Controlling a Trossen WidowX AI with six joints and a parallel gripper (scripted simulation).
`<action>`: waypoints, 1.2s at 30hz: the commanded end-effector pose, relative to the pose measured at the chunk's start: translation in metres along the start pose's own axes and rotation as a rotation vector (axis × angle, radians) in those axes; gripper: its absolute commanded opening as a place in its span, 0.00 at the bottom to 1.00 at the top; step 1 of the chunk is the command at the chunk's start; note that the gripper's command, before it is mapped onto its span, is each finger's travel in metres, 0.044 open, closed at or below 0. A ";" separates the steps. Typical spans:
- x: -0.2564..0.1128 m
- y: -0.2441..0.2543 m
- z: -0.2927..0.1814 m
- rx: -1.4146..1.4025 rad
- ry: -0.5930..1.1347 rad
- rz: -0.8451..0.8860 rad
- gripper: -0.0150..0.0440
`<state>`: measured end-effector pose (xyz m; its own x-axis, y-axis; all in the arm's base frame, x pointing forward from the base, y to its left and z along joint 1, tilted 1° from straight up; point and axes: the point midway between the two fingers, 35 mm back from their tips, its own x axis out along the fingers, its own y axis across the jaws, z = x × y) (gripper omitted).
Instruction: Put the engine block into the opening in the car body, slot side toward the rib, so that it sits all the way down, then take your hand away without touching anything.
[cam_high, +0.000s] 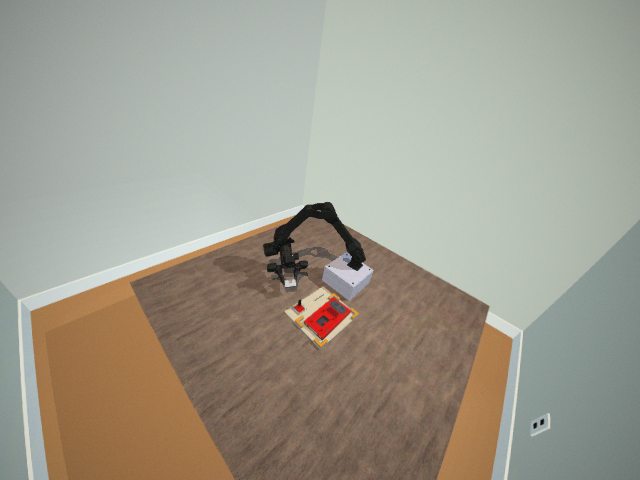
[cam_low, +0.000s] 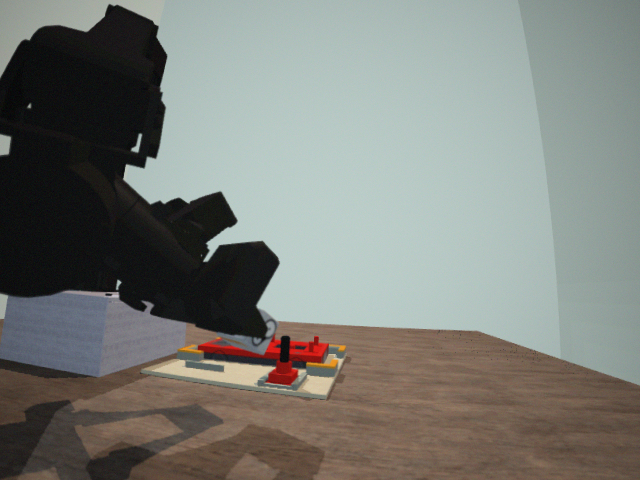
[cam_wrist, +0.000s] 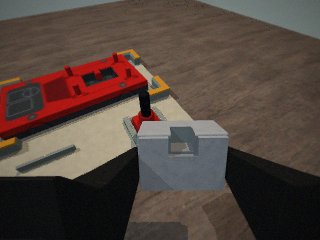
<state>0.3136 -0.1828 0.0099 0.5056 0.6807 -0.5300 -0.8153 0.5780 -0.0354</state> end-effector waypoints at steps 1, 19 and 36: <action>0.005 0.000 -0.007 -0.001 -0.006 -0.001 0.25; 0.024 0.000 -0.037 -0.001 -0.007 -0.001 0.25; 0.037 0.001 -0.056 0.000 -0.007 -0.001 0.25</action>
<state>0.3168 -0.1829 -0.0509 0.5148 0.6844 -0.5163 -0.8126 0.5815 -0.0395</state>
